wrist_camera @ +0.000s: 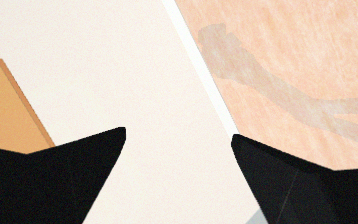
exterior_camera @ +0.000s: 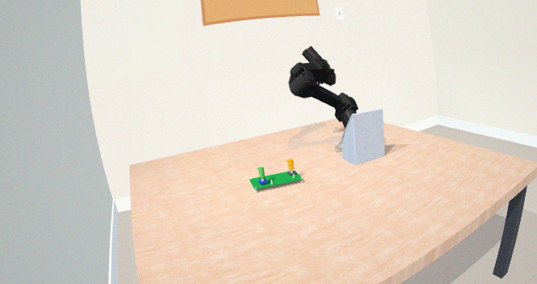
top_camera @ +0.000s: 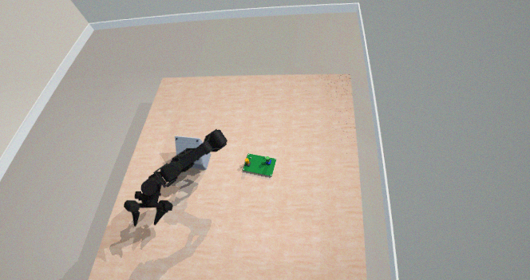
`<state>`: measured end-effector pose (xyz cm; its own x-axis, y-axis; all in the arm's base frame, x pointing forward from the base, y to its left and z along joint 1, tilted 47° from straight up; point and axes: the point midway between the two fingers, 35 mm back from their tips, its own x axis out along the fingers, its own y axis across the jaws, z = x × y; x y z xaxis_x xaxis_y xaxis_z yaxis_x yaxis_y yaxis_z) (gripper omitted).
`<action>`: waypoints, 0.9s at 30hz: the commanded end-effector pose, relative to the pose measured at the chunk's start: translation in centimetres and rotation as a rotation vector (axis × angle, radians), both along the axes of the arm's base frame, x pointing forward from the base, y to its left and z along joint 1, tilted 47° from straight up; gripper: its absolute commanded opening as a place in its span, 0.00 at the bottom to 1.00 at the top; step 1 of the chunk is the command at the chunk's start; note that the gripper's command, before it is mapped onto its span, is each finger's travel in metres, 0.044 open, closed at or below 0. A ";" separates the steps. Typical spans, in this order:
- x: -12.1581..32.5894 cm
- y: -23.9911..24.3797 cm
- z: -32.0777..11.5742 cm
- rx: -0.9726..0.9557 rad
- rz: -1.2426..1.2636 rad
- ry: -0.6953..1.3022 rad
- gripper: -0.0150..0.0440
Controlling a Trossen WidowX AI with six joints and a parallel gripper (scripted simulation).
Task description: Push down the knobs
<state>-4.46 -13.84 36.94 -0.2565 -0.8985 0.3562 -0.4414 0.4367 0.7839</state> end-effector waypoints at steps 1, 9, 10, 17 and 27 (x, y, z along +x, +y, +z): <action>0.0 0.0 0.0 0.001 0.001 0.001 0.89; -0.4 -1.3 -0.4 0.055 0.048 0.019 0.53; -0.4 -1.5 -0.4 0.062 0.055 0.016 0.49; -0.7 -2.9 -1.0 0.118 0.098 0.001 0.25; -0.6 -5.3 -2.2 0.218 0.161 0.003 0.25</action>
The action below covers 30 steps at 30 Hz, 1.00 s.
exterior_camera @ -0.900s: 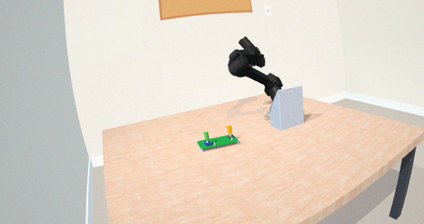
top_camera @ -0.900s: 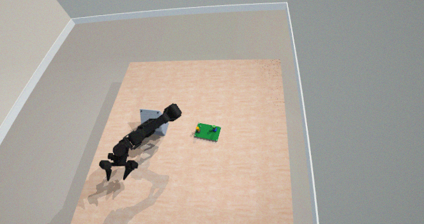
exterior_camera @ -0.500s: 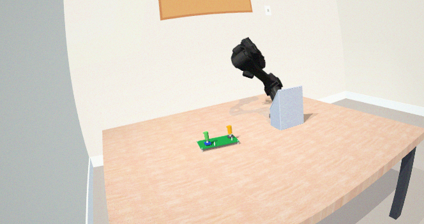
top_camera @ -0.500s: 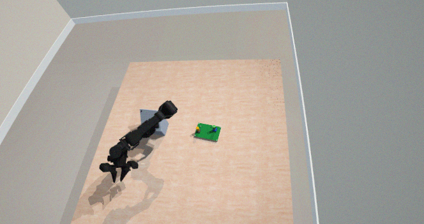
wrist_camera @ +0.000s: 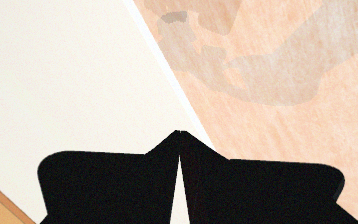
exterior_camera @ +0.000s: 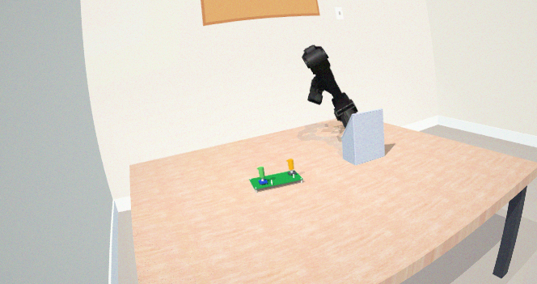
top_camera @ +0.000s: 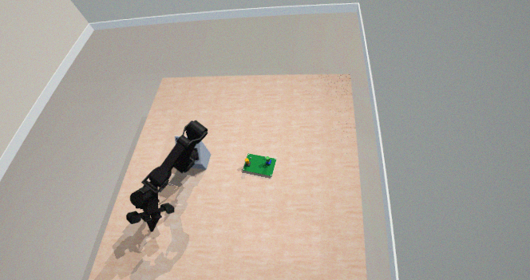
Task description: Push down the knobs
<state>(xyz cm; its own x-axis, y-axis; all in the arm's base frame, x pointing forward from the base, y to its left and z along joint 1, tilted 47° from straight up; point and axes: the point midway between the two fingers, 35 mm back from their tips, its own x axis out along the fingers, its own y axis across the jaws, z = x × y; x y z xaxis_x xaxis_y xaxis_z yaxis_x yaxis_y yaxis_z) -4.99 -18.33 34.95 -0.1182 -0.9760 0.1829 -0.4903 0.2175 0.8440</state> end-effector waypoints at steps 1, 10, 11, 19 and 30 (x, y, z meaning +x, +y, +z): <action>0.0 -1.0 -0.4 0.044 0.022 0.006 0.25; 0.9 -3.3 -1.8 0.147 0.091 0.030 0.25; 1.1 -3.6 -2.0 0.159 0.099 0.034 0.25; 2.4 -5.5 -3.6 0.260 0.167 0.079 0.25; 5.2 -7.8 -6.2 0.400 0.274 0.178 0.25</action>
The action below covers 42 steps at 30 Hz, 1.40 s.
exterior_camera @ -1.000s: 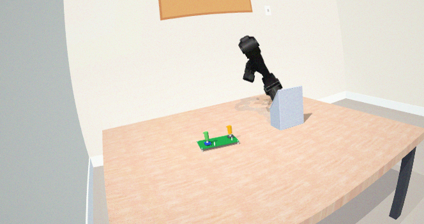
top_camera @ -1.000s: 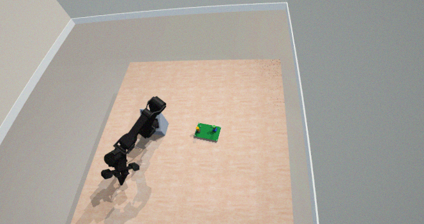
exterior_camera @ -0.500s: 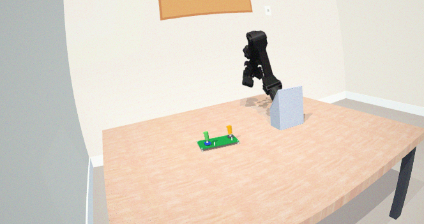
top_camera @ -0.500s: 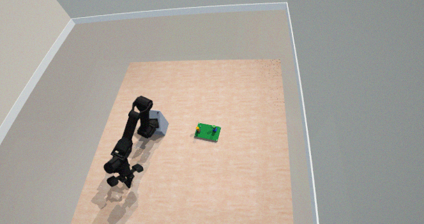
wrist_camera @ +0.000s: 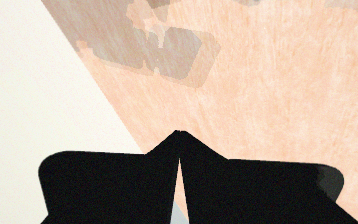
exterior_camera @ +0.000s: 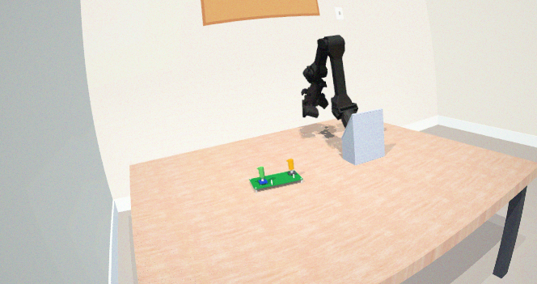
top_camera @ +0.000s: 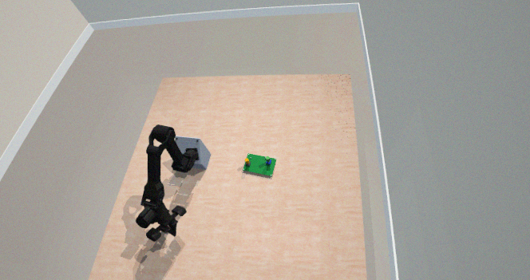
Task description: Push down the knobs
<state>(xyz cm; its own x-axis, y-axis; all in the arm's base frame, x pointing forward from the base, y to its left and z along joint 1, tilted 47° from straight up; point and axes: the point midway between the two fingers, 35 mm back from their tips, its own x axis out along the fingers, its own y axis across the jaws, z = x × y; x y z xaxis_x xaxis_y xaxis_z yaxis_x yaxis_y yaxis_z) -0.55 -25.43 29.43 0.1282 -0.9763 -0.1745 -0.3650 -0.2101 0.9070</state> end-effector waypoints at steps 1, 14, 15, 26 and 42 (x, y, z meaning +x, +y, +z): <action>1.1 -0.8 -0.9 0.049 0.046 0.049 0.25; 5.5 -2.2 -4.4 0.188 0.232 0.221 0.25; 5.9 -2.3 -4.7 0.197 0.247 0.236 0.25; 9.7 -2.5 -7.2 0.241 0.384 0.378 0.25; 15.2 -1.4 -11.3 0.350 0.597 0.618 0.25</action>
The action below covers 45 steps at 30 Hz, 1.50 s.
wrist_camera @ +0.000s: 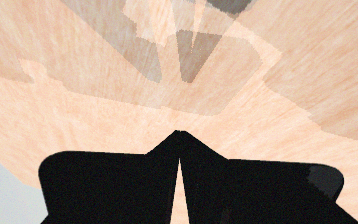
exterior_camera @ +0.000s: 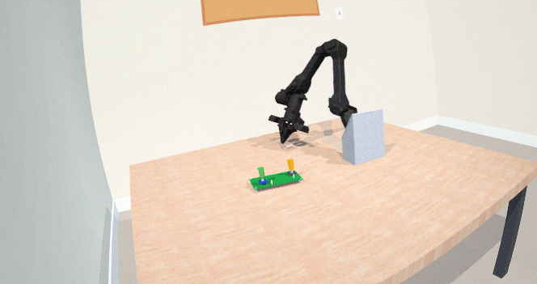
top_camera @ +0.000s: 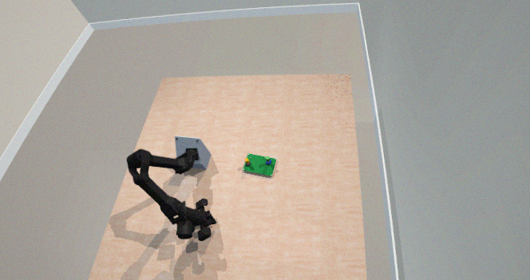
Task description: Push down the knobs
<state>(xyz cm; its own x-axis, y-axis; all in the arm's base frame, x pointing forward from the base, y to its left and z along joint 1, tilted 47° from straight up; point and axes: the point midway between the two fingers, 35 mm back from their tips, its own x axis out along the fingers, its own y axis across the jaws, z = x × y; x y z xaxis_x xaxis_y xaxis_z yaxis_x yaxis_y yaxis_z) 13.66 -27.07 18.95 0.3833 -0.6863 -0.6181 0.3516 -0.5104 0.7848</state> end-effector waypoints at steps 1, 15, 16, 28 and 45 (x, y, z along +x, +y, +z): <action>1.4 0.4 -1.0 0.024 0.063 0.073 0.25; 5.8 3.0 -4.8 0.086 0.314 0.336 0.25; 6.1 3.2 -5.1 0.089 0.333 0.356 0.25; 9.2 6.5 -8.1 0.099 0.581 0.614 0.25; 12.4 11.8 -11.9 0.059 0.944 0.993 0.25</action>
